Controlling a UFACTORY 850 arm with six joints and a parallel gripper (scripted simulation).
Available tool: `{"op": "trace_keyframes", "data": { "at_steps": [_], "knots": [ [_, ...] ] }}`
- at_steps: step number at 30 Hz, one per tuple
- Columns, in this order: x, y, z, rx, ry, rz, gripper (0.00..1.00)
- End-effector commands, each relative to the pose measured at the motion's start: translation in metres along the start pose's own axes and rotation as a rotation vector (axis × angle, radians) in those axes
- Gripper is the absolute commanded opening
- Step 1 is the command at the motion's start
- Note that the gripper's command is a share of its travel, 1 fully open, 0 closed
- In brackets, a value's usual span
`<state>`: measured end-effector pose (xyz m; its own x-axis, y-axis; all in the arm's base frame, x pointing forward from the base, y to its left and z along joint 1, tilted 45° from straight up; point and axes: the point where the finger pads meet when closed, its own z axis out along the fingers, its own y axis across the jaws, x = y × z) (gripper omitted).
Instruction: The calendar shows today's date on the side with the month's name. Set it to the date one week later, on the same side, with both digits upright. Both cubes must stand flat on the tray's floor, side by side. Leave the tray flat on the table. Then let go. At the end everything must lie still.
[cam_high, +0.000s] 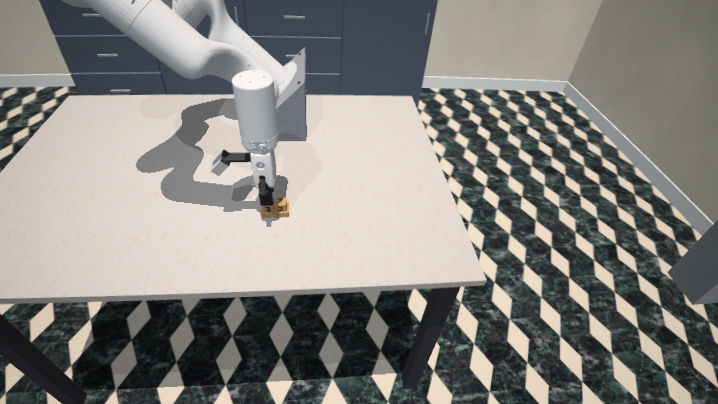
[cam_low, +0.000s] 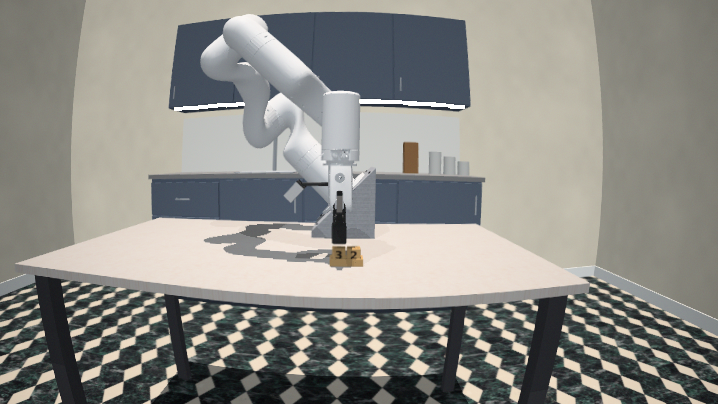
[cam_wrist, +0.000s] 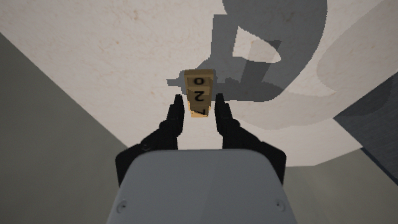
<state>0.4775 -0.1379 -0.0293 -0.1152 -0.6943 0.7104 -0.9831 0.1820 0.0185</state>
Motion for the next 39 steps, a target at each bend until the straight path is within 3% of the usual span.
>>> {"op": "trace_keyframes", "data": {
  "at_steps": [1,8,16,17,39],
  "knots": [
    [0.0,-0.001,-0.025,0.001,0.0,0.0,0.47],
    [0.0,-0.001,-0.054,0.001,0.0,0.0,0.47],
    [0.0,-0.001,-0.06,0.001,0.0,0.0,0.47],
    [0.0,-0.001,-0.06,0.001,0.0,0.0,1.0],
    [0.0,-0.001,-0.06,0.001,0.0,-0.002,1.0]
  ]
}}
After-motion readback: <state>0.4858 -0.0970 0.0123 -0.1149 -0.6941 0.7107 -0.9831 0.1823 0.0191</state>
